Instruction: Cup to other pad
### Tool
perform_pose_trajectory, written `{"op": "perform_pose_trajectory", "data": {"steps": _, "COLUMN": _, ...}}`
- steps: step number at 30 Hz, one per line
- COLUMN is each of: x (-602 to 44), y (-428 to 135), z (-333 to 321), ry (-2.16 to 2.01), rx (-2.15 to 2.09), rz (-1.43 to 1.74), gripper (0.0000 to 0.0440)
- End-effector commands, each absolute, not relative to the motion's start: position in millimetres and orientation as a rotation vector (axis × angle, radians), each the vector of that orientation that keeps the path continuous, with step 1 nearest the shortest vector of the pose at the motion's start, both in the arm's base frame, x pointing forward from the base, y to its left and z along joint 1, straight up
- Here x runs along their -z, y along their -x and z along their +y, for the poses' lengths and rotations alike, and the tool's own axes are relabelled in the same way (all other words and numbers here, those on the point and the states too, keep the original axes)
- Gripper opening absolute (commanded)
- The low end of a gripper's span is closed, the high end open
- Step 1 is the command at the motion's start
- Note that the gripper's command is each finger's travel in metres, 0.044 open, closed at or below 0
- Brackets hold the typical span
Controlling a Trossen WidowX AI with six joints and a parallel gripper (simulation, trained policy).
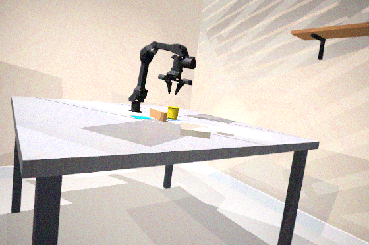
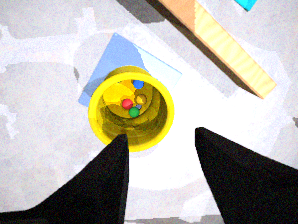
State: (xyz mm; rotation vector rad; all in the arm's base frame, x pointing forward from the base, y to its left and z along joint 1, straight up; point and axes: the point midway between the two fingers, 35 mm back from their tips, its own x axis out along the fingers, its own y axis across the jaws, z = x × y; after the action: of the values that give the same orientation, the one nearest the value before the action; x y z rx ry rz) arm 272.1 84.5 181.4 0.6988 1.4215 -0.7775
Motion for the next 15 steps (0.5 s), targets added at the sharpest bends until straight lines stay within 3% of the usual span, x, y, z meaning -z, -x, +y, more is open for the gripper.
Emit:
{"op": "perform_pose_trajectory", "data": {"steps": 1, "x": -170.4, "y": -269.2, "z": 84.0, "ry": -0.679, "rx": 0.817, "rz": 1.440, "gripper": 0.0169}}
{"op": "perform_pose_trajectory", "data": {"steps": 15, "x": -132.5, "y": -259.2, "z": 83.9, "ry": -0.633, "rx": 0.907, "rz": 1.476, "gripper": 0.0184}}
